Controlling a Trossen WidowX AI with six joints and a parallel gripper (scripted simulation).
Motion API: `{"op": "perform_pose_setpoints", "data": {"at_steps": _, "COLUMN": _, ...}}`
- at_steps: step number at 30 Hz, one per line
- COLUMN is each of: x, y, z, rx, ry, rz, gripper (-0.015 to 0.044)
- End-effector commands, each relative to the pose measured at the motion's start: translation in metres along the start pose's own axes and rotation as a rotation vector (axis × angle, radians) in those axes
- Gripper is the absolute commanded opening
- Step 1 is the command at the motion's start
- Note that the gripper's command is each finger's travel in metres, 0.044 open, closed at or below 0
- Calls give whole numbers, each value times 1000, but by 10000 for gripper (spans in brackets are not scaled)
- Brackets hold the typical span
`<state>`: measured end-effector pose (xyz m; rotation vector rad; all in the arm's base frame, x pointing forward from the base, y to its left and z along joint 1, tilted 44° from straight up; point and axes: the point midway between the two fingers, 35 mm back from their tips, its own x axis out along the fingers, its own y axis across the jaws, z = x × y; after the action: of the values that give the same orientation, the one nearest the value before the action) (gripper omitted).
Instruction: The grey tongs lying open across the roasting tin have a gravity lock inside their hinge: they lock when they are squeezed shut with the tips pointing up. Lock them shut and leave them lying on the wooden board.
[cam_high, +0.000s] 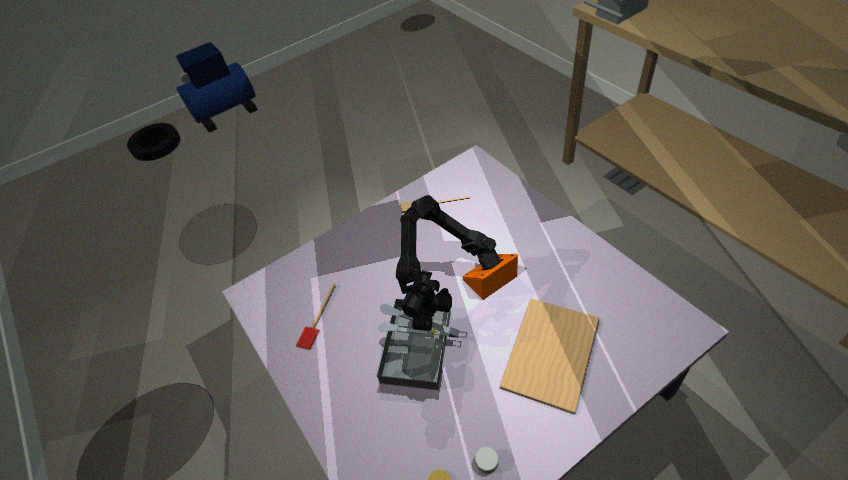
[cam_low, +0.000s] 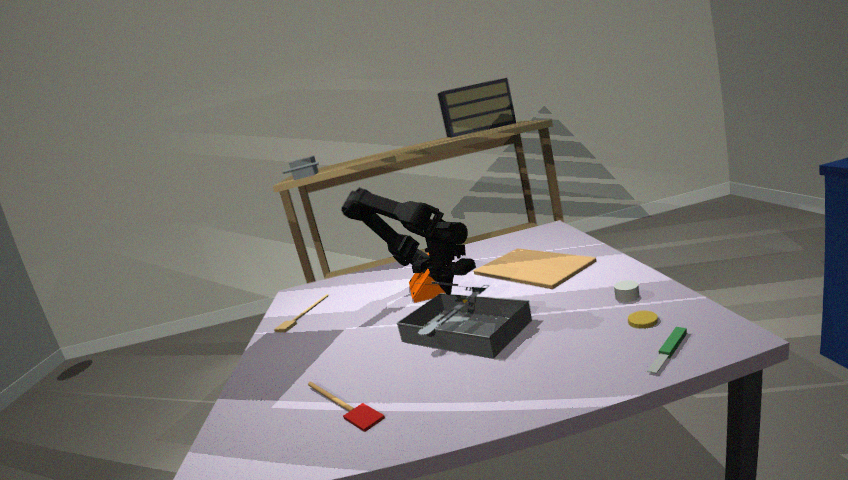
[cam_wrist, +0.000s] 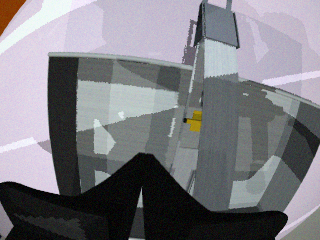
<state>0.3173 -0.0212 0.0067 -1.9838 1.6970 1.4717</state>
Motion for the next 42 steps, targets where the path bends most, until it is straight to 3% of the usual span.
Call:
{"op": "perform_pose_setpoints", "data": {"at_steps": 1, "x": 7, "y": 1, "z": 0, "rx": -4, "ry": 1, "rz": 5, "gripper": -150}}
{"op": "perform_pose_setpoints", "data": {"at_steps": 42, "x": 11, "y": -47, "z": -3, "rx": -2, "ry": 1, "rz": 3, "gripper": -150}}
